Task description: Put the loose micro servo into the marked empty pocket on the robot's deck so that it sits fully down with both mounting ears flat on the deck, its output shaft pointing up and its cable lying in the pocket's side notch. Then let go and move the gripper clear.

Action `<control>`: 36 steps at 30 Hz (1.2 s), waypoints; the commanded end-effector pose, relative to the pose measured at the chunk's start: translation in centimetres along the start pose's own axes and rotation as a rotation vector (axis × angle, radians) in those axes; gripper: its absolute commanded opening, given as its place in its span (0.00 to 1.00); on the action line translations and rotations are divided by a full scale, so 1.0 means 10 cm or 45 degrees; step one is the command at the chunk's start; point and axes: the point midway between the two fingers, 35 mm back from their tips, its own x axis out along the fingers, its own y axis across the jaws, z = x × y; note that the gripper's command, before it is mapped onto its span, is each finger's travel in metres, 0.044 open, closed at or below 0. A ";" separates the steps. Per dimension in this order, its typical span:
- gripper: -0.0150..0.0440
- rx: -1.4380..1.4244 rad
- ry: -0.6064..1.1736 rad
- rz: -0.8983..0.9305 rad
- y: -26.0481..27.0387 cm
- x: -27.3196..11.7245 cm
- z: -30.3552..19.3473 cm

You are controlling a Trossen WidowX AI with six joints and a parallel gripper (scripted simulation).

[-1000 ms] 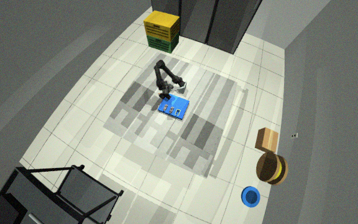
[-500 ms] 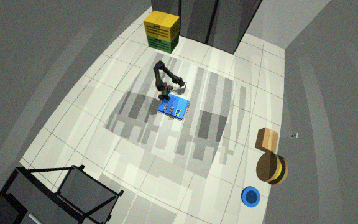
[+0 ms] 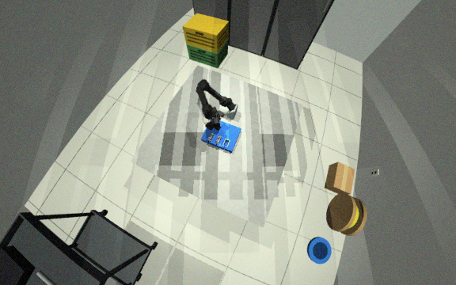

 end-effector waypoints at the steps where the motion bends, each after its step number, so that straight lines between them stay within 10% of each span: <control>1: 0.25 -0.003 0.003 -0.001 -0.06 0.00 -0.20; 36: 0.25 -0.109 0.010 -0.001 -0.39 -0.01 -1.39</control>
